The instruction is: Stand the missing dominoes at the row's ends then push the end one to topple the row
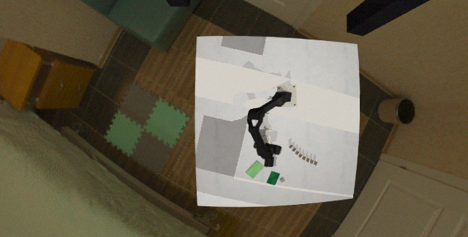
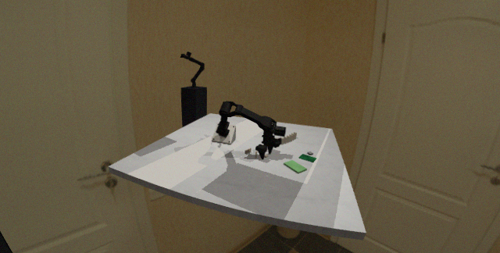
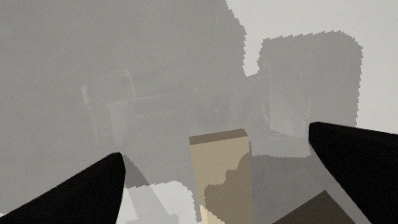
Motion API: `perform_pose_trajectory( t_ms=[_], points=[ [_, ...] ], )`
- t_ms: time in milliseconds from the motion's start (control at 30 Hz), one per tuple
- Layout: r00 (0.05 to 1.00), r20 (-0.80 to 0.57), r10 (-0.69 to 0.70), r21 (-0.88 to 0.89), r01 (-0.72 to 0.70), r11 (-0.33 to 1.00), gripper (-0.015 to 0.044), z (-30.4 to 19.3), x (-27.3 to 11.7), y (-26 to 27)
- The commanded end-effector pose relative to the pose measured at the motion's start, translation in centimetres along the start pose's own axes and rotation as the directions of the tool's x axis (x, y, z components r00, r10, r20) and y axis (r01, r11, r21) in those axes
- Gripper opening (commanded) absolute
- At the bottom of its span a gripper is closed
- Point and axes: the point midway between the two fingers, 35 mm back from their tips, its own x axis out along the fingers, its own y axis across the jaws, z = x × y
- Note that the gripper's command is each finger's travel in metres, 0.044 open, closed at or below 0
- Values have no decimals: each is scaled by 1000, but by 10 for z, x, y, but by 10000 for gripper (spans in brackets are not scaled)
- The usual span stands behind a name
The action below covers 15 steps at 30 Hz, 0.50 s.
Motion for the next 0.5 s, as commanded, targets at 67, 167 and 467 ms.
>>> perform_pose_trajectory(
  t_ms=[67, 167, 467],
  points=[
    [1000, 2, -3, -5, 3, 1000, 387, 0, 1, 0],
    [1000, 2, -3, -5, 3, 1000, 309, 0, 1, 0],
    [1000, 2, -3, -5, 3, 1000, 107, 0, 1, 0]
  ],
)
